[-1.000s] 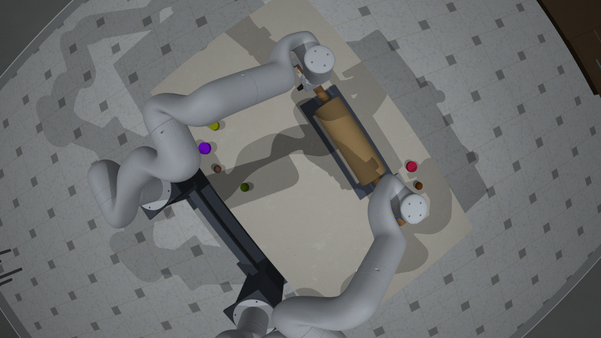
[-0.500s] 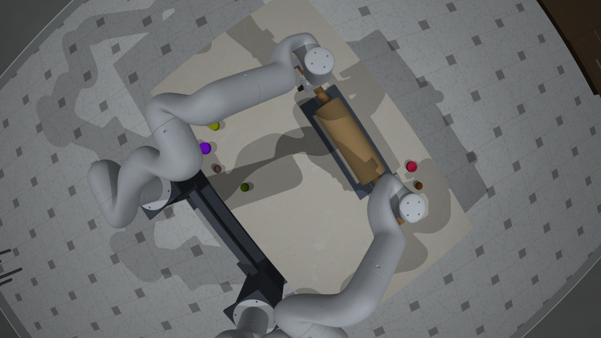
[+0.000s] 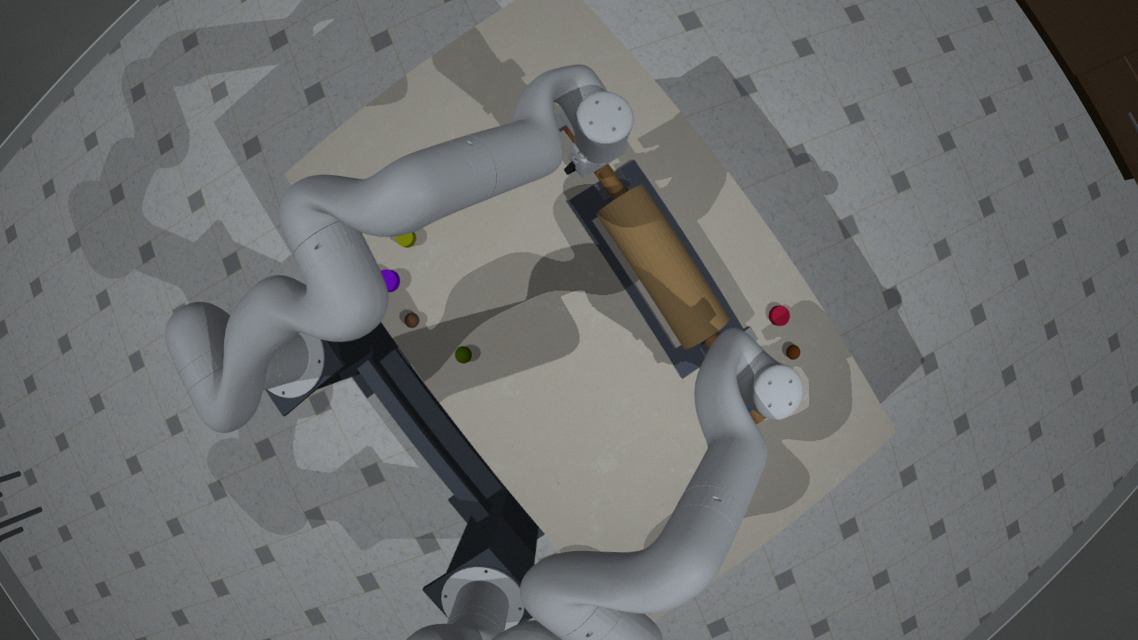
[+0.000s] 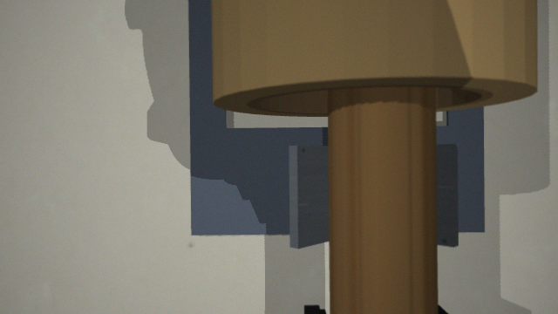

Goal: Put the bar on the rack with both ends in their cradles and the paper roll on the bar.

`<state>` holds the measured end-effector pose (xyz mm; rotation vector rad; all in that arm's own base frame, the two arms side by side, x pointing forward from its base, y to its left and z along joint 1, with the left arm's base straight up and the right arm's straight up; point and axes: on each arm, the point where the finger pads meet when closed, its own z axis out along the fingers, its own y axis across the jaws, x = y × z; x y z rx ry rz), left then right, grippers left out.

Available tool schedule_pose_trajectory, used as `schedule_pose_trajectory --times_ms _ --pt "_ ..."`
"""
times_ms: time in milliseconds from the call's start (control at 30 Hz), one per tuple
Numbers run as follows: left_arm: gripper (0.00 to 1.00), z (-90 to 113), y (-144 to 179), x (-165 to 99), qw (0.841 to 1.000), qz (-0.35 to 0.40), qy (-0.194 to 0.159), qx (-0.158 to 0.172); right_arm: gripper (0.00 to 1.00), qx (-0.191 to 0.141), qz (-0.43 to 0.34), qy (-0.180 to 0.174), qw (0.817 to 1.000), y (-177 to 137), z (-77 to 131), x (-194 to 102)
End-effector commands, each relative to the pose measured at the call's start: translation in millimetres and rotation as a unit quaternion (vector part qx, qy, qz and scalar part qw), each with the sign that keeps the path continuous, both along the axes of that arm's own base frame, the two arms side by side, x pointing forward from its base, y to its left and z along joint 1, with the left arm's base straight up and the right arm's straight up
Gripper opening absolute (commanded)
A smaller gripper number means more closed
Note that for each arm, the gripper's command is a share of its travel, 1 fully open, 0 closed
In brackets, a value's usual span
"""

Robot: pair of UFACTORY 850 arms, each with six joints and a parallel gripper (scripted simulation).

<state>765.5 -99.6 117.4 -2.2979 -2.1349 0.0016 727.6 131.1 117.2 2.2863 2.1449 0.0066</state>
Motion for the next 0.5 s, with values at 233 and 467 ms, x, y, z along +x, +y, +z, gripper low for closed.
schedule_pose_trajectory --times_ms 233,467 --pt "0.12 -10.6 -0.9 6.1 1.0 0.006 -0.01 -0.001 0.12 0.001 0.001 -0.009 1.0 0.7 -11.2 5.7" --pt "0.12 -16.6 -0.9 6.6 1.0 0.006 -0.01 -0.001 0.12 0.001 0.0 -0.01 1.0 0.6 -17.1 6.3"
